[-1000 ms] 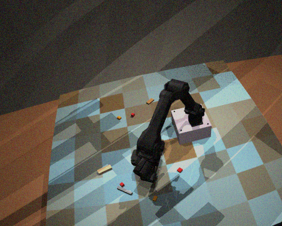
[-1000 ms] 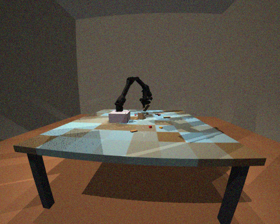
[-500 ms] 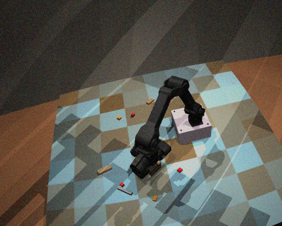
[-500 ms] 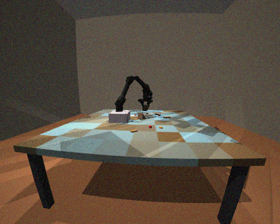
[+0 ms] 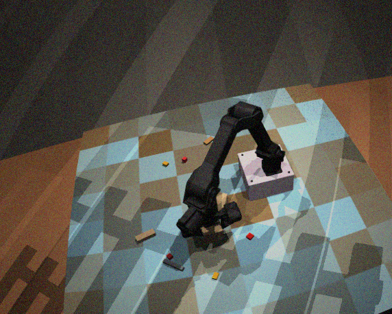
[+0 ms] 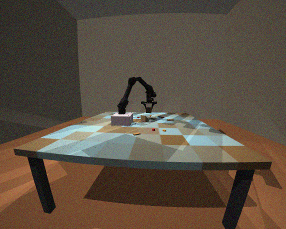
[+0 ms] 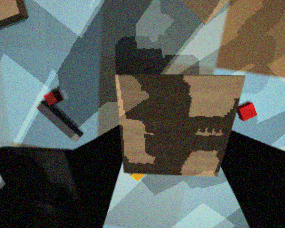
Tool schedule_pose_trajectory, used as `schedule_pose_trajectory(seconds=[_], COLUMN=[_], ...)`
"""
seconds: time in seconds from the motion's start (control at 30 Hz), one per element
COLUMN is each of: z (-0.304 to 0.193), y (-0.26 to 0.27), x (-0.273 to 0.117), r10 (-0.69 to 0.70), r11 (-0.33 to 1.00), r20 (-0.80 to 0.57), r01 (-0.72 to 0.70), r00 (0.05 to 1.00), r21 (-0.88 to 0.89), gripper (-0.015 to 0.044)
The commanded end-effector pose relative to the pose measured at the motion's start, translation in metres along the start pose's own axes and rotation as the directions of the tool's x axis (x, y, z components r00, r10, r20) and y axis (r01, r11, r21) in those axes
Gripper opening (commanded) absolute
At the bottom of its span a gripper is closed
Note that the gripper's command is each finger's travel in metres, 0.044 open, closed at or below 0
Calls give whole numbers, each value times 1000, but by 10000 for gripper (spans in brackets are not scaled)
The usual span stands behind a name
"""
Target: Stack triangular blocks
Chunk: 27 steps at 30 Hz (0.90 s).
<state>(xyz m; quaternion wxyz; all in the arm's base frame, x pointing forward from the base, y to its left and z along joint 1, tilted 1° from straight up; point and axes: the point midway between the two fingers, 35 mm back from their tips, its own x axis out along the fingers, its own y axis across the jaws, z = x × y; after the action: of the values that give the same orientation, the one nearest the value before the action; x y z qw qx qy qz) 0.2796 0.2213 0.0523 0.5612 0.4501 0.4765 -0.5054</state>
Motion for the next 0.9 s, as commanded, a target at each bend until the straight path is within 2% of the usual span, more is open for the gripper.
schedule_pose_trajectory(seconds=[0.0, 0.27, 0.57, 0.87], z=[0, 1, 1, 8], y=[1, 2, 3, 4], x=[-2, -5, -7, -10], r10=[3, 4, 6, 7], r11=[993, 928, 779, 749], r20=[-27, -78, -136, -144], r01=[0, 26, 80, 90], r00=[1000, 997, 991, 989], r21=[116, 371, 621, 657], gripper=[0, 0, 0, 0])
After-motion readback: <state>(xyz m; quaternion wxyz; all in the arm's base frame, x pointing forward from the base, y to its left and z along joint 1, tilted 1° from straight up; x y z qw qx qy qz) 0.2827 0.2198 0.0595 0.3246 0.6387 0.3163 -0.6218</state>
